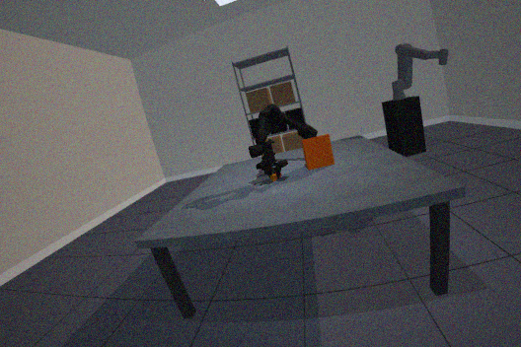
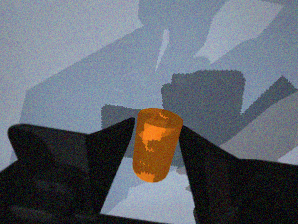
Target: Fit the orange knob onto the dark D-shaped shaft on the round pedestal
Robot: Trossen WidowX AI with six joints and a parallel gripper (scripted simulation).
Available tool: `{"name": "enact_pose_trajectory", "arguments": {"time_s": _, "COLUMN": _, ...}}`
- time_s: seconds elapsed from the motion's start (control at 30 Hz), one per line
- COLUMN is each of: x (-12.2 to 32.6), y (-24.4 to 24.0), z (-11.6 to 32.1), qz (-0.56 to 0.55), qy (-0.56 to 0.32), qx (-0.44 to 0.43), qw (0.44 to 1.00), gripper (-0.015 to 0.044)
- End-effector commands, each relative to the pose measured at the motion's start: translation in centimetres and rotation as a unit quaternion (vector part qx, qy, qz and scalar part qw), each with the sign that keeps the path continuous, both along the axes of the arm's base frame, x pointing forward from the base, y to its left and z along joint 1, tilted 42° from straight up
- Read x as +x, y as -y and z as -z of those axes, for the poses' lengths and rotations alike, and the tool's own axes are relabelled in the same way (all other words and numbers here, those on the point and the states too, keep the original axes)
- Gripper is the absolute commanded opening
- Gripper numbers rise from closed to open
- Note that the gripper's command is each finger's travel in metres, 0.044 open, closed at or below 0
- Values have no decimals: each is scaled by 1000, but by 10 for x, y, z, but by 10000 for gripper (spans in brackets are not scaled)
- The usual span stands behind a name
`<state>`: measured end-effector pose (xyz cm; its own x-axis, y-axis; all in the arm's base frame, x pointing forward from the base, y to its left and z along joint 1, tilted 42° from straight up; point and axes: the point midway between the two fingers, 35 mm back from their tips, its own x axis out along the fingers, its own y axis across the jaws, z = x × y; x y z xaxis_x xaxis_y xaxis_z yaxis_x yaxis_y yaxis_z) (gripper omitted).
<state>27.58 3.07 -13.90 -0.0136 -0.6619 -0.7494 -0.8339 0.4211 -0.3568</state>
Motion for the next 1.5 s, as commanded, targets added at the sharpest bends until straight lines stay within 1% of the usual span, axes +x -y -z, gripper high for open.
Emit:
{"name": "enact_pose_trajectory", "arguments": {"time_s": 0.0, "x": 0, "y": 1, "z": 0, "qz": -3, "qy": -1, "qx": -2, "qw": 1000, "gripper": 207}}
{"name": "enact_pose_trajectory", "arguments": {"time_s": 0.13, "x": 0, "y": 1, "z": 0, "qz": -3, "qy": -1, "qx": -2, "qw": 1000, "gripper": 180}}
{"name": "enact_pose_trajectory", "arguments": {"time_s": 0.33, "x": 0, "y": 1, "z": -1, "qz": -5, "qy": 3, "qx": 6, "qw": 1000, "gripper": 180}}
{"name": "enact_pose_trajectory", "arguments": {"time_s": 0.87, "x": -8, "y": 2, "z": -16, "qz": -50, "qy": 57, "qx": 114, "qw": 991, "gripper": 180}}
{"name": "enact_pose_trajectory", "arguments": {"time_s": 1.47, "x": -16, "y": 8, "z": -29, "qz": -95, "qy": 108, "qx": 220, "qw": 965, "gripper": 180}}
